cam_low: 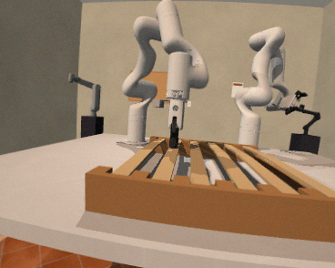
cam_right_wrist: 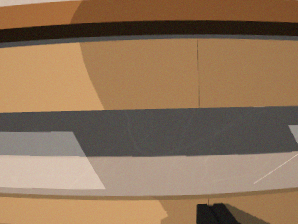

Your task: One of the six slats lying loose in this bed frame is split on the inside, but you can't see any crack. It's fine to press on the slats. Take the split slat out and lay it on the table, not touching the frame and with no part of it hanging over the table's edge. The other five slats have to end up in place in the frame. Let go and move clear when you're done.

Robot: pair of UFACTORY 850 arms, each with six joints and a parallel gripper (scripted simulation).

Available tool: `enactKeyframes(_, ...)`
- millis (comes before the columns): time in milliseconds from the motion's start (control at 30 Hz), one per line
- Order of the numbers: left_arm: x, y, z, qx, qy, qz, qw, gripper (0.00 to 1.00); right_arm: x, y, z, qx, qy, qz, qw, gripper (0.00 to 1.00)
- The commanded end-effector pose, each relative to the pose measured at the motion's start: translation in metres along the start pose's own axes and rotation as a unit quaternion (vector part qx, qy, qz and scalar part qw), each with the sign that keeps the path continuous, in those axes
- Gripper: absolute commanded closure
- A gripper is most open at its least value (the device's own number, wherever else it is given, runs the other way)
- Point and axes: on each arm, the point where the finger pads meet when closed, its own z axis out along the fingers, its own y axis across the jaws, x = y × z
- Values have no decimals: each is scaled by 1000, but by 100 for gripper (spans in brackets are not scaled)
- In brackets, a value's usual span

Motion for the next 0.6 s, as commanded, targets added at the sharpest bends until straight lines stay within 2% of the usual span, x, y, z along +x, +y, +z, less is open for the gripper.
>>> enactKeyframes(0,0,0,0,0,0,1,1000,0,0,-1,-1,1,-1,0,1000,100)
enactKeyframes(567,0,0,0,0,0,1,1000,0,0,-1,1,1,-1,0,1000,100)
